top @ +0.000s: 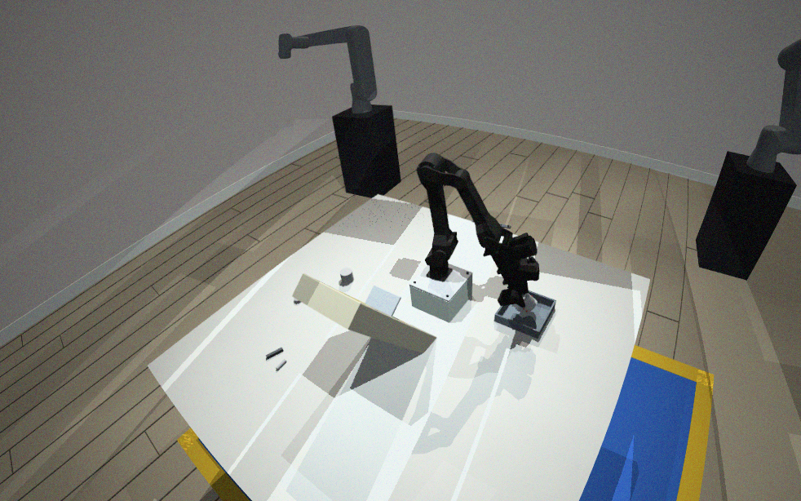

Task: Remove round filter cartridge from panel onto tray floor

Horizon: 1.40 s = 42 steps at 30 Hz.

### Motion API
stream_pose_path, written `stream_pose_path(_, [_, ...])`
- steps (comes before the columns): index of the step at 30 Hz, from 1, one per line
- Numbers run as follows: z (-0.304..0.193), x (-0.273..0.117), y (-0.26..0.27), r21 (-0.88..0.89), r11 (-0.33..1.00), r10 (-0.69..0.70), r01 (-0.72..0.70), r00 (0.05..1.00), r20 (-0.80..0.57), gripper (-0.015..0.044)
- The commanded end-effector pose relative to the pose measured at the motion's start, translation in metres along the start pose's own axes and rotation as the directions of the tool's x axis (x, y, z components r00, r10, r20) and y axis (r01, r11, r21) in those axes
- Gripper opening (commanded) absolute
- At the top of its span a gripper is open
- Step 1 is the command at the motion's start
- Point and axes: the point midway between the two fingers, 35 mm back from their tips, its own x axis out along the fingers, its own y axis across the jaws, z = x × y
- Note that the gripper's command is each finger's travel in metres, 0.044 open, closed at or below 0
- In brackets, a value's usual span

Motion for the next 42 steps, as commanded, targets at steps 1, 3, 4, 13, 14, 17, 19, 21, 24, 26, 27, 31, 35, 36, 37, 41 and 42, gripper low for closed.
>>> stream_pose_path(1, [-0.006,0.007,0.0,-0.005,1.0,0.001,-0.001,1.0,0.004,0.0])
stream_pose_path(3, [-0.005,0.004,0.0,0.0,1.0,0.0,0.0,1.0,-0.005,0.0026])
stream_pose_path(4, [-0.005,0.004,0.0,0.0,1.0,0.0,0.0,1.0,-0.005,0.0053])
stream_pose_path(13, [-0.005,0.004,0.0,0.0,1.0,0.0,0.0,1.0,-0.005,0.0289])
stream_pose_path(14, [-0.005,0.004,0.0,0.0,1.0,0.0,0.0,1.0,-0.005,0.0315])
stream_pose_path(17, [-0.005,0.004,0.0,0.0,1.0,0.0,0.0,1.0,-0.005,0.0394])
stream_pose_path(19, [-0.005,0.004,0.0,0.0,1.0,0.0,0.0,1.0,-0.005,0.044])
stream_pose_path(21, [-0.004,0.003,0.0,0.0,1.0,0.0,0.0,1.0,-0.005,0.044])
stream_pose_path(24, [0.012,-0.018,0.0,0.0,1.0,0.0,0.0,1.0,-0.005,0.044])
stream_pose_path(26, [0.024,-0.04,0.0,0.0,1.0,0.0,0.0,1.0,-0.006,0.044])
stream_pose_path(27, [0.027,-0.049,0.0,0.0,1.0,0.0,0.0,1.0,-0.006,0.044])
stream_pose_path(31, [0.029,-0.047,0.001,-0.002,1.0,0.001,-0.001,1.0,0.006,0.044])
stream_pose_path(35, [0.029,-0.047,0.001,-0.002,1.0,0.001,-0.001,1.0,0.006,0.044])
stream_pose_path(36, [0.029,-0.047,0.001,-0.002,1.0,0.001,-0.001,1.0,0.006,0.044])
stream_pose_path(37, [0.029,-0.047,0.001,-0.002,1.0,0.001,-0.001,1.0,0.006,0.044])
stream_pose_path(41, [0.029,-0.047,0.001,-0.002,1.0,0.001,-0.001,1.0,0.006,0.044])
stream_pose_path(42, [0.029,-0.047,0.001,-0.002,1.0,0.001,-0.001,1.0,0.006,0.044])
